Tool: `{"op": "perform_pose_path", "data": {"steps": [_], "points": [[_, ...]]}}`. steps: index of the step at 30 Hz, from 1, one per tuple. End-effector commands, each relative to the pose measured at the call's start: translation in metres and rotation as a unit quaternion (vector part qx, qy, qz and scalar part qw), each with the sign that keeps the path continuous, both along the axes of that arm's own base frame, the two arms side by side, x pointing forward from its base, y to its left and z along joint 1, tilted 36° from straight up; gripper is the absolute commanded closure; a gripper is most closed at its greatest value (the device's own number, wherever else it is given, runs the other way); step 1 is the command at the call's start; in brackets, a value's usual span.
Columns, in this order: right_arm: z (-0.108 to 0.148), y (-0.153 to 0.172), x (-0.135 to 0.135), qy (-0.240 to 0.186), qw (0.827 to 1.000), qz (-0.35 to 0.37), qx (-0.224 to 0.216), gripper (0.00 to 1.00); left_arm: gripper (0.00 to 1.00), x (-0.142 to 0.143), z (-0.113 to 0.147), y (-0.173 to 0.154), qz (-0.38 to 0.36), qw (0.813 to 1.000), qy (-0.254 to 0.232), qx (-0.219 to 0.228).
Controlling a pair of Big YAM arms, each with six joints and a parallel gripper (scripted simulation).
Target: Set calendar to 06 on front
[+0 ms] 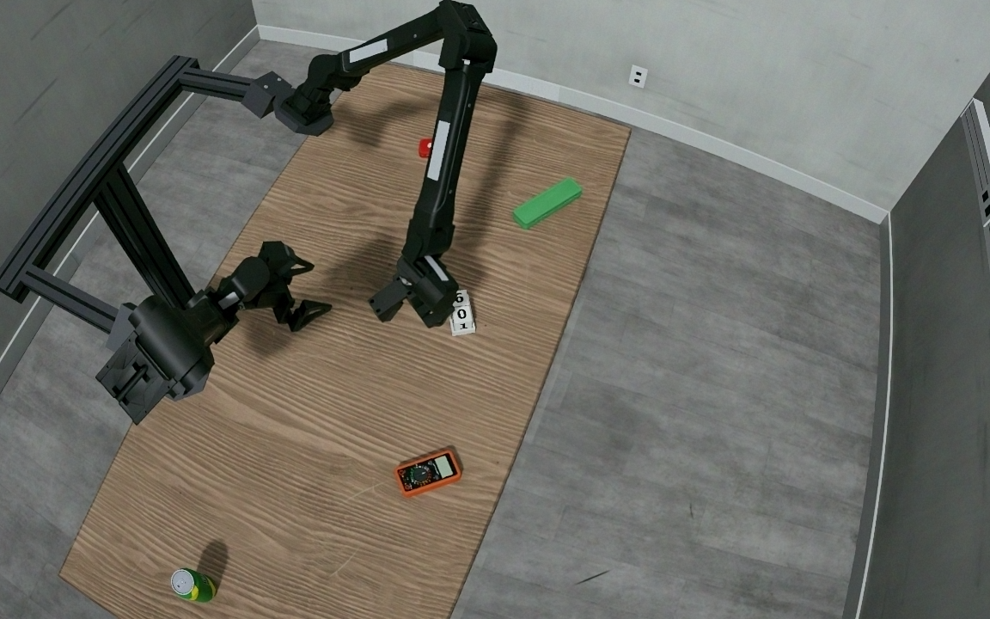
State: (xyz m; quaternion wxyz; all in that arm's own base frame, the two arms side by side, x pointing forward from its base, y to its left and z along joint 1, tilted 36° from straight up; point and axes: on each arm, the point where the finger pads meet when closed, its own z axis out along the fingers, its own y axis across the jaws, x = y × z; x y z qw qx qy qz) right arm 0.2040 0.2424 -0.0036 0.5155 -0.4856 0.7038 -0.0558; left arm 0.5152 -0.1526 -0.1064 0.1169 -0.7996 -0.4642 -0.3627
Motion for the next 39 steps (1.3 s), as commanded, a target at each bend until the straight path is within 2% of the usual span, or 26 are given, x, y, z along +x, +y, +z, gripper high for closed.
{"op": "perform_pose_path", "data": {"steps": [1,6,7,8,9,11,12,15,21,24,26,28,29,30,34,38,39], "points": [[0.001,0.000,-0.004,-0.007,1.000,0.010,0.000,0.00,0.00,0.004,0.000,-0.018,-0.014,1.000,-0.004,0.000],[0.005,0.004,0.000,-0.011,1.000,0.006,0.008,0.00,0.00,0.004,0.000,-0.018,-0.014,1.000,-0.004,0.000],[0.005,0.004,0.000,-0.011,1.000,0.006,0.008,0.00,0.00,0.006,0.005,-0.008,-0.005,1.000,-0.007,-0.003],[0.005,0.004,0.000,-0.011,1.000,0.006,0.008,0.00,0.11,0.004,0.001,-0.018,-0.006,1.000,-0.011,-0.008],[0.003,0.000,0.004,-0.013,1.000,0.001,0.001,0.00,0.23,0.009,0.004,-0.008,0.013,1.000,-0.021,-0.016],[0.003,0.000,0.004,-0.013,1.000,0.001,0.001,0.00,0.23,0.009,0.004,-0.008,0.013,1.000,-0.021,-0.016],[0.004,0.006,0.006,-0.015,1.000,0.003,0.003,0.00,0.34,0.010,0.006,0.001,0.031,0.999,-0.031,-0.025],[0.000,0.013,0.013,-0.016,1.000,0.005,-0.002,0.00,0.36,0.019,0.017,0.010,0.088,0.991,-0.074,-0.073],[-0.015,0.033,0.033,-0.013,1.000,0.012,-0.006,0.00,0.36,0.026,0.019,0.035,0.195,0.961,-0.128,-0.152],[-0.022,0.041,0.042,-0.012,1.000,0.015,-0.007,0.00,0.36,0.028,0.012,0.047,0.243,0.941,-0.149,-0.185],[-0.027,0.046,0.049,-0.011,1.000,0.017,-0.008,0.00,0.36,0.030,0.019,0.055,0.276,0.923,-0.169,-0.210],[-0.027,0.046,0.049,-0.011,1.000,0.017,-0.008,0.00,0.36,0.030,0.019,0.055,0.276,0.923,-0.169,-0.210],[-0.029,0.048,0.051,-0.011,1.000,0.018,-0.008,0.00,0.36,0.031,0.012,0.058,0.293,0.915,-0.174,-0.218],[-0.032,0.051,0.055,-0.011,1.000,0.019,-0.009,0.00,0.36,0.038,0.023,0.062,0.313,0.897,-0.195,-0.242],[-0.043,0.059,0.066,-0.007,1.000,0.023,-0.007,0.00,0.36,0.043,0.026,0.081,0.380,0.849,-0.226,-0.289],[-0.046,0.062,0.063,-0.001,1.000,0.027,-0.003,0.00,0.36,0.046,0.028,0.091,0.406,0.828,-0.235,-0.309],[-0.040,0.065,0.064,-0.005,1.000,0.027,0.003,0.00,0.36,0.043,0.018,0.093,0.409,0.830,-0.228,-0.304]]}}
